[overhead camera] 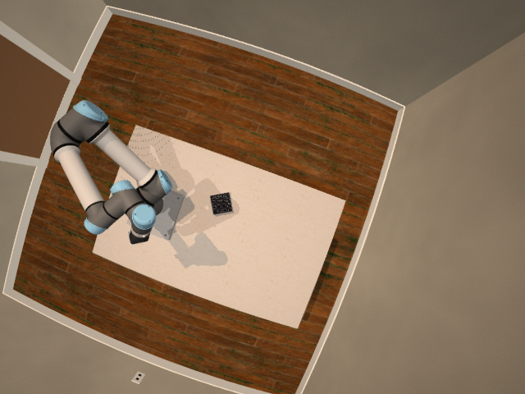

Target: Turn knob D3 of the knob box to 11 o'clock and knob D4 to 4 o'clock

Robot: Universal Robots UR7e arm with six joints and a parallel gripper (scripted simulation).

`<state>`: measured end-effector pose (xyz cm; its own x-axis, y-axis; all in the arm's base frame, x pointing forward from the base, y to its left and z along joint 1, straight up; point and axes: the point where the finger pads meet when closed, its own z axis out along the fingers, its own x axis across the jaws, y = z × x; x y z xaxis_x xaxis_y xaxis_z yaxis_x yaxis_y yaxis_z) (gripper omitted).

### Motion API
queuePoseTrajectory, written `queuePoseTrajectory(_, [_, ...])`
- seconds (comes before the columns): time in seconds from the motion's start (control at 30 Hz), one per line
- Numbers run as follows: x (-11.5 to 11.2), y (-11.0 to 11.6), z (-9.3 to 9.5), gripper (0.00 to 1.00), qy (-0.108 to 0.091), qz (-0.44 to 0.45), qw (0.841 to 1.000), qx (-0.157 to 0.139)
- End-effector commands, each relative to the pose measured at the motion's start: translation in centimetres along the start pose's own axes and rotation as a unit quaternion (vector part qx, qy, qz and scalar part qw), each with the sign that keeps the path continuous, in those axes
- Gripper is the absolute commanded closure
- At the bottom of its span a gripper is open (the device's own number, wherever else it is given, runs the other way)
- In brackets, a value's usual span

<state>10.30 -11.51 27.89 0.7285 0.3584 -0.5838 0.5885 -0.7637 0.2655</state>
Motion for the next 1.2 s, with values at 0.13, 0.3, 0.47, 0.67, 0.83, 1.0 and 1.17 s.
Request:
queuePoseTrajectory(0.13, [0.0,0.0,0.0,0.00,0.000,0.000,1.000,0.000])
queuePoseTrajectory(0.3, [0.0,0.0,0.0,0.00,0.000,0.000,1.000,0.000])
queuePoseTrajectory(0.47, [0.0,0.0,0.0,0.00,0.000,0.000,1.000,0.000])
queuePoseTrajectory(0.67, [0.0,0.1,-0.1,0.00,0.000,0.001,1.000,-0.001])
queuePoseTrajectory(0.83, [0.4,0.1,0.0,0.00,0.004,0.007,1.000,-0.001])
queuePoseTrajectory(1.0, [1.4,0.3,0.1,0.00,0.011,0.024,1.000,0.000])
queuePoseTrajectory(1.17, [2.3,0.4,0.2,0.00,0.019,0.041,0.999,0.001])
